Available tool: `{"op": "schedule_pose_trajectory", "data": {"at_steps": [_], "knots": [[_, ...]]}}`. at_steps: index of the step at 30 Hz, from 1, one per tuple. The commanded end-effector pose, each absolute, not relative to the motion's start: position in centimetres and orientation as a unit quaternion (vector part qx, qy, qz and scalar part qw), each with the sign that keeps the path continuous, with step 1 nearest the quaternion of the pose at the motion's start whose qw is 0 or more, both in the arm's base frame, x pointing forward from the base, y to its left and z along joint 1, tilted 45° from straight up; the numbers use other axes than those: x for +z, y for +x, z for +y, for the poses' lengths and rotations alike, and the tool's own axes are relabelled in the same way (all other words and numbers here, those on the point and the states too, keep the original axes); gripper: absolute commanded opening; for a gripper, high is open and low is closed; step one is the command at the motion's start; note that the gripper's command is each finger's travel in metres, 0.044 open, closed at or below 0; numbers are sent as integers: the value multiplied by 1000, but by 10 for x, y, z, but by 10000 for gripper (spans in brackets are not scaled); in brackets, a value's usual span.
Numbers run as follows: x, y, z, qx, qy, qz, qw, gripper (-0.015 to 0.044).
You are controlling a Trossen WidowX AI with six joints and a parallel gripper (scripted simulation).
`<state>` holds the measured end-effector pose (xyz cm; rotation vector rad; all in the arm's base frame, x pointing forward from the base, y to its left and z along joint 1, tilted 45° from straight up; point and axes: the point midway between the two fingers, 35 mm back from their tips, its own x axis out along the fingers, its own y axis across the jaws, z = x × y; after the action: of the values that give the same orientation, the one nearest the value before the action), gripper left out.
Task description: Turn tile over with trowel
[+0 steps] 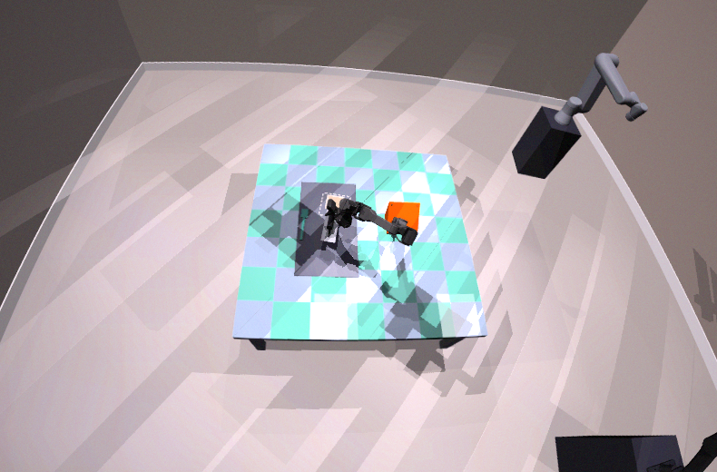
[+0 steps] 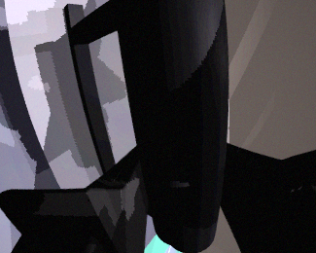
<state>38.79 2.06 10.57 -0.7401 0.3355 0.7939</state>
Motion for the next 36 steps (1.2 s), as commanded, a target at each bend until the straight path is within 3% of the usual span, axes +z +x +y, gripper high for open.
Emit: {"op": "schedule_pose_trajectory", "data": {"at_steps": [1, 36], "knots": [[110, 391, 19, 370, -354, 157, 845, 0], [108, 388, 21, 375, -350, 159, 843, 0]]}}
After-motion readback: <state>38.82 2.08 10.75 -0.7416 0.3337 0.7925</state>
